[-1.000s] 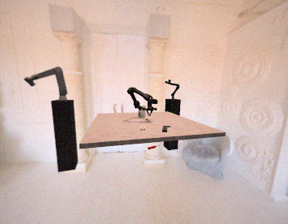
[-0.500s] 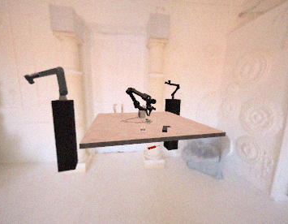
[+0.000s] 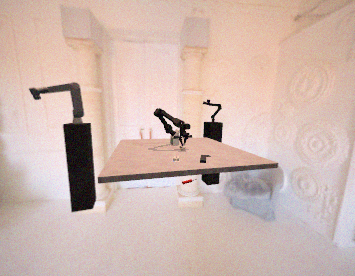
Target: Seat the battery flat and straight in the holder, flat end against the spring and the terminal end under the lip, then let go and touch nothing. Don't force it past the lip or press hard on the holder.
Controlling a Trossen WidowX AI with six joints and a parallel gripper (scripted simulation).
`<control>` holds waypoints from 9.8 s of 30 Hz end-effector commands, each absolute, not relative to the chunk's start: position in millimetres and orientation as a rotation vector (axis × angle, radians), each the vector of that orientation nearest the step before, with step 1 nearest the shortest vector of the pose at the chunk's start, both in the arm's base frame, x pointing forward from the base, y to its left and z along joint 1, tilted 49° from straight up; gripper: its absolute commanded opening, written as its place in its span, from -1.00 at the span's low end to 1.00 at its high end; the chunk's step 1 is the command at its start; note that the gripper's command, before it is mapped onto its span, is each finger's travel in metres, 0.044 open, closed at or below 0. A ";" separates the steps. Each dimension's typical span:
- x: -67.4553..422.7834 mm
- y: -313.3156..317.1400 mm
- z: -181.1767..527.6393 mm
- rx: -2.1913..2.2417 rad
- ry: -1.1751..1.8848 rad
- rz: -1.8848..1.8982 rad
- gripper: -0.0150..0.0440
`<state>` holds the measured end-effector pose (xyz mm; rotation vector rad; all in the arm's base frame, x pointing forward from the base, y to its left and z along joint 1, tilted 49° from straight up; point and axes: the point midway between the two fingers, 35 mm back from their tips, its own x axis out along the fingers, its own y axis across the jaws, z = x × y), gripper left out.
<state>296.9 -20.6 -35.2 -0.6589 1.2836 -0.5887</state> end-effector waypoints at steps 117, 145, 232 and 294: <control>273.4 -46.8 -59.9 -0.668 1.108 -0.440 -0.21; 279.5 -48.7 -65.1 -0.619 1.243 -0.494 -0.21; 293.3 -58.9 -55.0 -0.497 1.565 -0.608 -0.21; 296.9 11.0 0.6 -0.488 1.561 -0.607 1.00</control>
